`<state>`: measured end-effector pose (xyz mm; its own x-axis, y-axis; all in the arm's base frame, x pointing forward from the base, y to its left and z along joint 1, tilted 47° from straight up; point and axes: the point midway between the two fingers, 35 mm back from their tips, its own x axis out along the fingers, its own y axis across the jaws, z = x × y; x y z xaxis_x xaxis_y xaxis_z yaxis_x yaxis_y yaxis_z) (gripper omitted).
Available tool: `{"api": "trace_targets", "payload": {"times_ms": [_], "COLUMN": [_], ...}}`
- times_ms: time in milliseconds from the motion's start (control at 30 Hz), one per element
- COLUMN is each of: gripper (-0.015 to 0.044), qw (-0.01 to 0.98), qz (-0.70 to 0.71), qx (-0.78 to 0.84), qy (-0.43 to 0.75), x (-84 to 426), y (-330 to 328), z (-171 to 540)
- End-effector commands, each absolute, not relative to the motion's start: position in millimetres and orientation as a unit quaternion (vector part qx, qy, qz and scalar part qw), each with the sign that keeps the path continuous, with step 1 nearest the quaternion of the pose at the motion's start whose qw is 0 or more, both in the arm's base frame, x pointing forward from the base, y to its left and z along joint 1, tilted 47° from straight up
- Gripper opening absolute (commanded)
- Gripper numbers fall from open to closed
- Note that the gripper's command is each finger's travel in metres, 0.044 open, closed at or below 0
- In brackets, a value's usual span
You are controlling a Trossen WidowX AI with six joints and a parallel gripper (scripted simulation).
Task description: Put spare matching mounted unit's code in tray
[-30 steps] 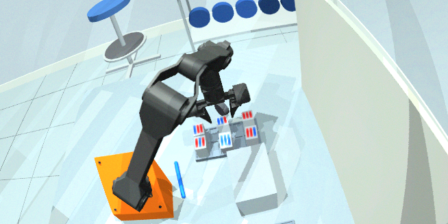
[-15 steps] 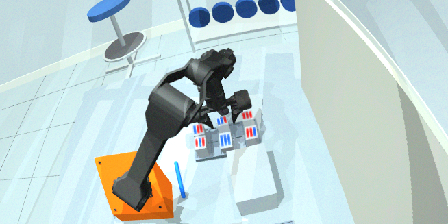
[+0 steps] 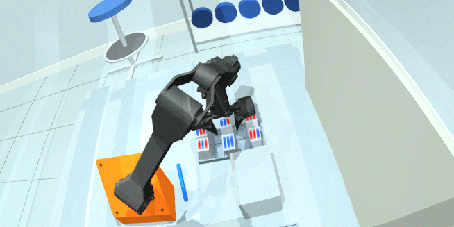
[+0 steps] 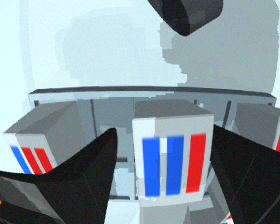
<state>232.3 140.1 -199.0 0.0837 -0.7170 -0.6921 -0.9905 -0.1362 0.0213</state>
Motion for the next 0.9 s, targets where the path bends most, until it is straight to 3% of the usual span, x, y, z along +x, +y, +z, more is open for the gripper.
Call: {"api": "trace_targets", "payload": {"times_ms": [0,67,300,467,867], "gripper": [0.0221,0.0169,0.0122,0.0,0.0], "qw": [0.238,0.238,0.238,0.238,0.238], "qz": [0.288,0.288,0.288,0.288,0.289], "qx": [-0.697,-0.697,-0.697,-0.697,-0.697], "qy": [0.613,0.613,0.613,0.613,0.612], "x": [232.4,232.4,232.4,232.4,231.8], "y": [140.4,140.4,140.4,140.4,163.5], "z": [-199.0,-199.0,-199.0,-199.0,-179.2]}}
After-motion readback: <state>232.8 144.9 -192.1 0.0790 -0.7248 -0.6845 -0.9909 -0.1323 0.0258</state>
